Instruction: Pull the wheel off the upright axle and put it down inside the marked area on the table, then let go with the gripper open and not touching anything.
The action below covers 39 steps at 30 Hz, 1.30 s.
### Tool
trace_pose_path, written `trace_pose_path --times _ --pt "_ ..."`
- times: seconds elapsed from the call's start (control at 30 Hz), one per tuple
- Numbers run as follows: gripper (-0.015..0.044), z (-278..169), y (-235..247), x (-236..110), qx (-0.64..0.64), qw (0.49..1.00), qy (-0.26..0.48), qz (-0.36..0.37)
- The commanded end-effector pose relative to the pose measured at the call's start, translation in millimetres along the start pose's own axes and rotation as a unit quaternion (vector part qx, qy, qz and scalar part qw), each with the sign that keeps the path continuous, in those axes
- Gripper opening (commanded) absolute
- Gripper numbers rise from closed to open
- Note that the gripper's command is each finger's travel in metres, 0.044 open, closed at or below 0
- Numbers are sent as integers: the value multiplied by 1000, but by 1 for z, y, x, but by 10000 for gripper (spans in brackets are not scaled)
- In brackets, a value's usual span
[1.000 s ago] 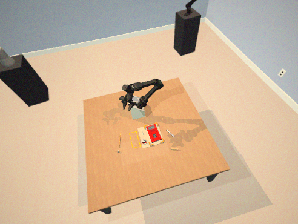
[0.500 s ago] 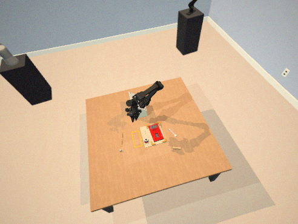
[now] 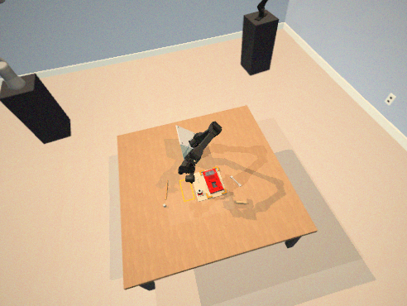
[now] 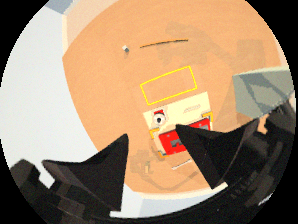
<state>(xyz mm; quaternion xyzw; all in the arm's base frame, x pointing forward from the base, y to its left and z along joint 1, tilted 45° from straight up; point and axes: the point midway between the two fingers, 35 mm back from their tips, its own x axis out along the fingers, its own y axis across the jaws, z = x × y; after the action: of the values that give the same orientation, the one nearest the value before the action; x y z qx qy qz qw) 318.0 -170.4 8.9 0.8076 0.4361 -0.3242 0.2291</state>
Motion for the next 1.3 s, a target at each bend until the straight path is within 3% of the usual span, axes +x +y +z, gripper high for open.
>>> trace_pose_path --times 0.0,0.2,0.67,1.07,1.27 --pt "300 -16 0 42 -58 996 10 -71" --pt "300 -33 -8 87 -115 982 25 -146" --pt "300 -43 -12 90 -115 982 25 -146" --pt "300 -46 -31 155 -115 982 26 -146" --pt "300 -47 -32 158 -115 982 27 -146"
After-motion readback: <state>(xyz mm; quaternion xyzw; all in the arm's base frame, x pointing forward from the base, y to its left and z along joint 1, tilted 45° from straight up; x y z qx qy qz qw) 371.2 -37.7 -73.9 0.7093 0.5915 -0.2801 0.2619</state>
